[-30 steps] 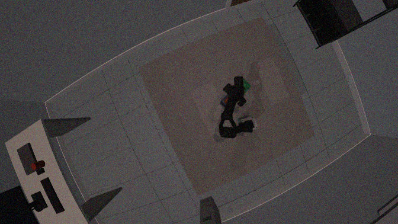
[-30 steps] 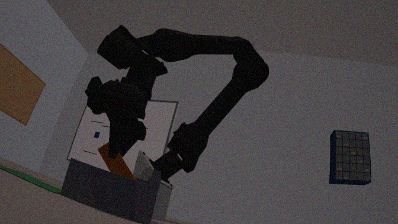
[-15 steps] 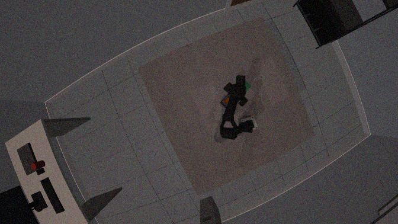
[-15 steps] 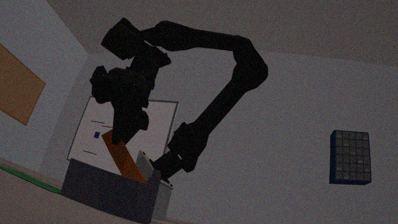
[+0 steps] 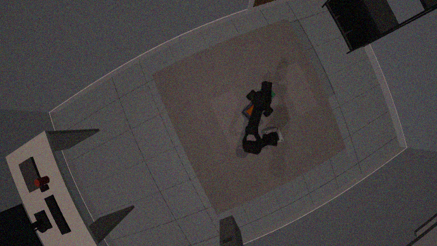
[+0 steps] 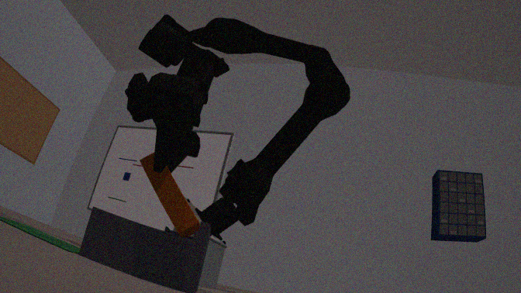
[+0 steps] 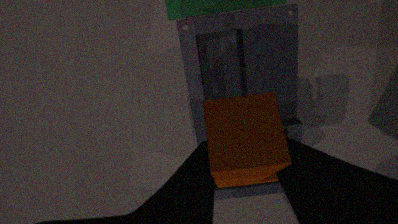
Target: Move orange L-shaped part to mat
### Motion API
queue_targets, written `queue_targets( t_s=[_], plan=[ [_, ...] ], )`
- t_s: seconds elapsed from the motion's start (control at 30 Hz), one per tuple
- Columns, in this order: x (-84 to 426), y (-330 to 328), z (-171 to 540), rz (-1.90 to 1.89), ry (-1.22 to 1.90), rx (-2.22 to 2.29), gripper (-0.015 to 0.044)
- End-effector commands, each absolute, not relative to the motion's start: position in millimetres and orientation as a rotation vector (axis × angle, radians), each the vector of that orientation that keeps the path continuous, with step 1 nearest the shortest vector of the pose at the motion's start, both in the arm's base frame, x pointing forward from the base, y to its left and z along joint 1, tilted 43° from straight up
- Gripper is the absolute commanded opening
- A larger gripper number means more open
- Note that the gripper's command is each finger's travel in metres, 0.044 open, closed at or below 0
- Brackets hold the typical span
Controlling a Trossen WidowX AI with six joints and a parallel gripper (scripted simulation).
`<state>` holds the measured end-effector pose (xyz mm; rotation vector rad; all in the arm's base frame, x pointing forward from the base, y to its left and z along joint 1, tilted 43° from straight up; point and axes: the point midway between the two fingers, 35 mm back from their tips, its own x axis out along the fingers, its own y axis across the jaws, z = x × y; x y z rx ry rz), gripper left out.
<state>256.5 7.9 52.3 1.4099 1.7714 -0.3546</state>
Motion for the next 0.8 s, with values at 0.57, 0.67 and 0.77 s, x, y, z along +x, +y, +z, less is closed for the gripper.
queue_targets(
  t_s=[0.57, 0.67, 0.77],
  plan=[
    [259, -9, 64, -0.355, 1.769, 1.4, 0.0],
    [262, -14, 57, -0.355, 1.768, 1.399, 0.0],
    [267, -22, 49, -0.355, 1.767, 1.399, 0.0]
  ],
)
